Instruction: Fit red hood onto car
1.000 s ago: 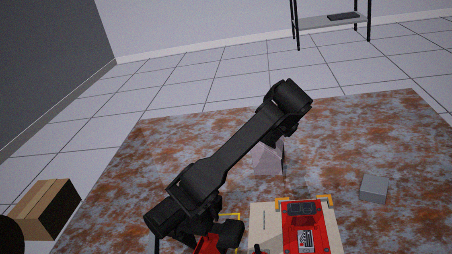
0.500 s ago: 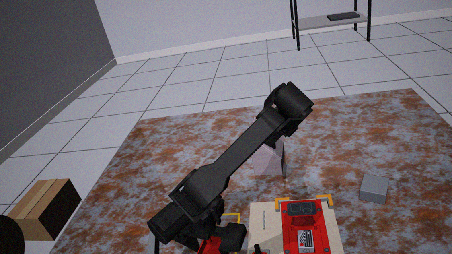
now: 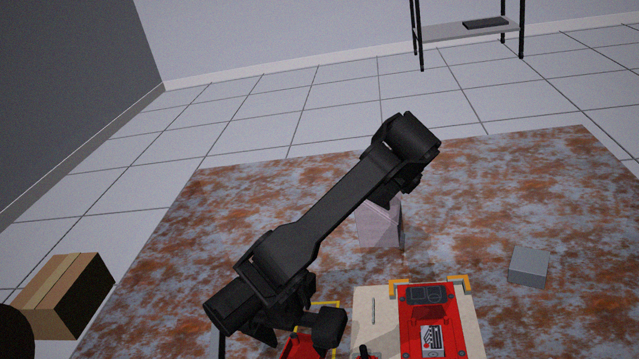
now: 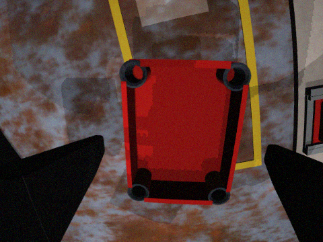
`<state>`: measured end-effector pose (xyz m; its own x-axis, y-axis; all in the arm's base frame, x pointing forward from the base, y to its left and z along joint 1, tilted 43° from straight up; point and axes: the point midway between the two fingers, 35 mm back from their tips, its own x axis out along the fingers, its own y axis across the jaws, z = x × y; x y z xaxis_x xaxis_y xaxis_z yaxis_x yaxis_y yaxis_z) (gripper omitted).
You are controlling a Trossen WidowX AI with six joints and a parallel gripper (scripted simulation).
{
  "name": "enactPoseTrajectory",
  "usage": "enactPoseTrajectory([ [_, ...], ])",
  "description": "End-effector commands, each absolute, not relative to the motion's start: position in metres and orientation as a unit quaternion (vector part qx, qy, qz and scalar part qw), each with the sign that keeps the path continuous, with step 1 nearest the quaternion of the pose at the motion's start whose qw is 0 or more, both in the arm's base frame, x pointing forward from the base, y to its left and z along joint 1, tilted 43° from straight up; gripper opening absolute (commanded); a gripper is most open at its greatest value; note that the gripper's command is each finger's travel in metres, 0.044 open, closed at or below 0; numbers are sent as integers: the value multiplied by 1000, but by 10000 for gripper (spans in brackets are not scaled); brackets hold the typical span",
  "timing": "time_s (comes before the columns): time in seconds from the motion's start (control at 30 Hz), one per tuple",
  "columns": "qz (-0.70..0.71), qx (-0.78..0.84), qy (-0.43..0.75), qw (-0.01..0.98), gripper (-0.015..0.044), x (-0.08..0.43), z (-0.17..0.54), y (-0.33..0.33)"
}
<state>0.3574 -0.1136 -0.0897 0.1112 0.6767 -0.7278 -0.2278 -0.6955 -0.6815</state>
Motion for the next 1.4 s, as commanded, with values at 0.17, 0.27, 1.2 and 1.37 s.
enactPoseTrajectory([
  [0.17,638,-667,-165,347,440,352,-45,-157],
  [0.27,636,-668,-162,351,440,353,-52,-153],
  [1.2,346,-835,-338,-264,440,364,-128,-160],
  [1.37,255,-785,-341,-449,440,361,-128,-157],
])
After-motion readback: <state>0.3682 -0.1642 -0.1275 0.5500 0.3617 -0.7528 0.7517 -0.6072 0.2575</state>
